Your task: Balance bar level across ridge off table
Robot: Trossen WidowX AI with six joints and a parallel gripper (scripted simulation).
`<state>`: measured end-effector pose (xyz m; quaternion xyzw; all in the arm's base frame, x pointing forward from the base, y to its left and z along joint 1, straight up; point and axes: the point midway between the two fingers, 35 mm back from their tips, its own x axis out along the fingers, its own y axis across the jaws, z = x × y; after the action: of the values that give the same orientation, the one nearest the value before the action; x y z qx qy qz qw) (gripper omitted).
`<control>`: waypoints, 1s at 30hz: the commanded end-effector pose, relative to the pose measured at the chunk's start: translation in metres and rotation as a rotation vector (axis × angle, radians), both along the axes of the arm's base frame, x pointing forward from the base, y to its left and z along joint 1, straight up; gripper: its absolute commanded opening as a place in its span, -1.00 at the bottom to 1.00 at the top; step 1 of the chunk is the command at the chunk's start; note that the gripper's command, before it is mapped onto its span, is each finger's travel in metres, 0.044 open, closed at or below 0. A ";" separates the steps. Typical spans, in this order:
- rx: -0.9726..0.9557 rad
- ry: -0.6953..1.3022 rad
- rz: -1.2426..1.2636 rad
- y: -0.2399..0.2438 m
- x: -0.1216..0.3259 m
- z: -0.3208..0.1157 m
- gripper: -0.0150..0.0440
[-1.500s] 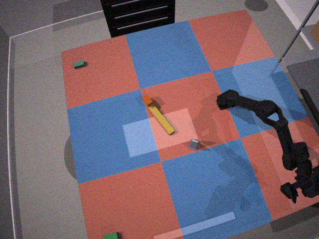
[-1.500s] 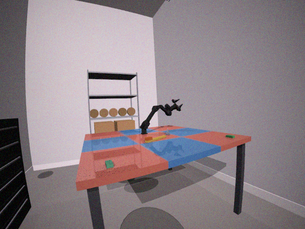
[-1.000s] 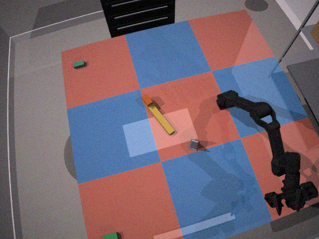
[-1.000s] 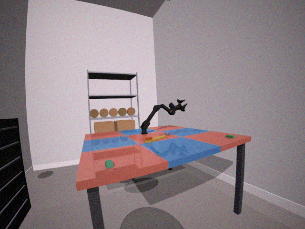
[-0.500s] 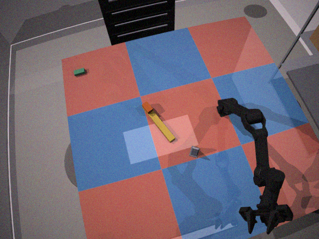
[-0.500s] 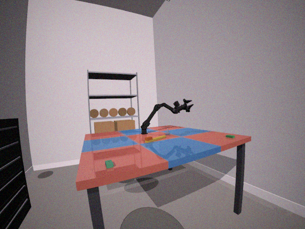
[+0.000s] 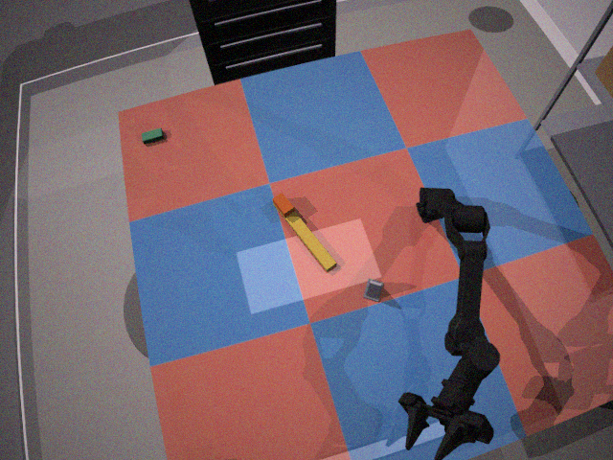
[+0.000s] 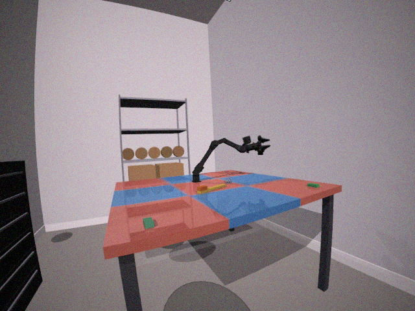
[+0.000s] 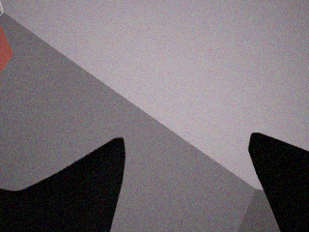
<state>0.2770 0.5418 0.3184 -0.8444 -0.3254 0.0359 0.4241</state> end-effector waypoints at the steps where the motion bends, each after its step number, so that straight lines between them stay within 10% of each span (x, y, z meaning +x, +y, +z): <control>1: -0.062 0.038 -0.028 -0.015 0.033 -0.008 0.58; 30: -0.405 0.468 -0.264 -0.186 0.192 -0.093 0.58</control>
<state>0.4578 0.3815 0.2324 -0.9172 -0.1195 0.2137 0.3143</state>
